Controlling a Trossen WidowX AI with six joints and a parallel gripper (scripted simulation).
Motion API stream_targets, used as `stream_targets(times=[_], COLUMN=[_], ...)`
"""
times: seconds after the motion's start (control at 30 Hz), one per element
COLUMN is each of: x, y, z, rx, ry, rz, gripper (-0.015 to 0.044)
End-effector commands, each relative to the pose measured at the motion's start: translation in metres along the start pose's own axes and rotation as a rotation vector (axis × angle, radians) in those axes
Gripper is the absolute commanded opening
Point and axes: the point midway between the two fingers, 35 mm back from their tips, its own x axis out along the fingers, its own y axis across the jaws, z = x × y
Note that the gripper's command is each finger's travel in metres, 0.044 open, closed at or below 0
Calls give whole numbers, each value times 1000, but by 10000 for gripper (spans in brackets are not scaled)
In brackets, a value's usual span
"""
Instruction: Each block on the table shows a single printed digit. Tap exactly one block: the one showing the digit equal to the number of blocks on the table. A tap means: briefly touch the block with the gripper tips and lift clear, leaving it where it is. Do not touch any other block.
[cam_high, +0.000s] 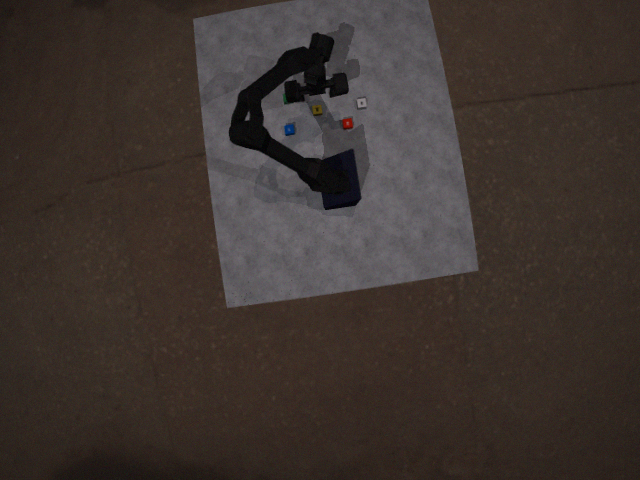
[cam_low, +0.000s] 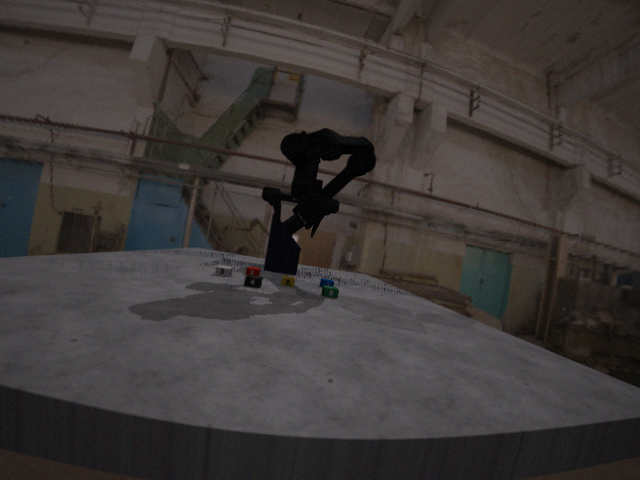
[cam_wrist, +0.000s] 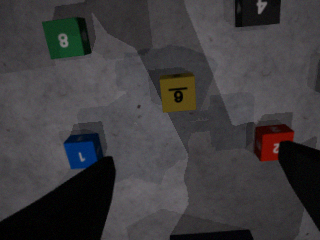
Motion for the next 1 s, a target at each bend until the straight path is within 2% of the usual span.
stream_targets(times=[0.0,0.23,0.3,0.47,0.7,0.97], x=[0,0,11,79,82,82], y=[2,2,1,3,3,3], z=[0,0,1,0,0,0], rx=[6,6,6,6,6,6], ry=[1,1,1,1,1,1], rz=[6,6,5,9,10,10], gripper=[400,400,348,216,32,20])
